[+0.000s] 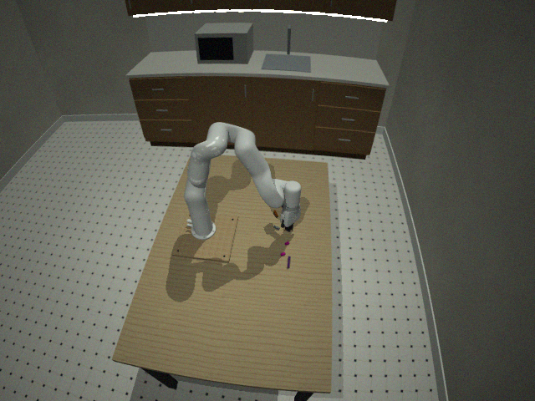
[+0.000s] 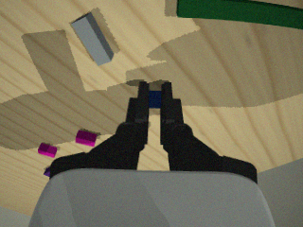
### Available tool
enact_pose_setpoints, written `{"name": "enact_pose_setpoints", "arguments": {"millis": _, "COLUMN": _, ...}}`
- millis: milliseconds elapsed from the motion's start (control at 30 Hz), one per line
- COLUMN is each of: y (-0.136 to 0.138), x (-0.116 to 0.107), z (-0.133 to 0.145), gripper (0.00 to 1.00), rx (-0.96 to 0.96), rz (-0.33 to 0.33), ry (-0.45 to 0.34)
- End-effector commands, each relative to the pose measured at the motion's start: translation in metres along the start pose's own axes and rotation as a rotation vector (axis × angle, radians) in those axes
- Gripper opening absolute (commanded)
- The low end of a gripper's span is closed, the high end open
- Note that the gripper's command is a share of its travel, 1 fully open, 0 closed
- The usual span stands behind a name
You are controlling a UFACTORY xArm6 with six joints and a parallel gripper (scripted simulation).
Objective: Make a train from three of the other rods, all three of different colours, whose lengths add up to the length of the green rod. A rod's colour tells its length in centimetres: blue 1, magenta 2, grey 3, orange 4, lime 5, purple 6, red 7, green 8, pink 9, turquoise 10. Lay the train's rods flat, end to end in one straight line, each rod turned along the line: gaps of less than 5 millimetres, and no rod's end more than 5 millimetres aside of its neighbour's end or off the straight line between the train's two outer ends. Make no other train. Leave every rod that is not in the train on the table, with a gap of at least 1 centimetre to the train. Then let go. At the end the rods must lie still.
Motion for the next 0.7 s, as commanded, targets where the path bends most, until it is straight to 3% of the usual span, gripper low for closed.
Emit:
{"name": "enact_pose_setpoints", "arguments": {"millis": 0, "y": 0.0011, "x": -0.0013, "z": 0.0006, "gripper": 0.04, "rx": 0.000, "rz": 0.003, "ry": -0.002}}
{"name": "enact_pose_setpoints", "arguments": {"millis": 533, "y": 0.0011, "x": -0.0013, "z": 0.0006, "gripper": 0.04, "rx": 0.000, "rz": 0.003, "ry": -0.002}}
{"name": "enact_pose_setpoints", "arguments": {"millis": 567, "y": 0.0011, "x": -0.0013, "z": 0.0006, "gripper": 0.08, "rx": 0.000, "rz": 0.003, "ry": -0.002}}
{"name": "enact_pose_setpoints", "arguments": {"millis": 667, "y": 0.0011, "x": -0.0013, "z": 0.0006, "gripper": 0.08, "rx": 0.000, "rz": 0.003, "ry": -0.002}}
Point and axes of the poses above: the point where the finger pads meet when closed, its own x axis out along the fingers, its own y axis across the jaws, z = x × y, the point moved 7 cm from there along -x, back along the fingers, and after that the axes turned 10 degrees about x, right-handed, at the moved point
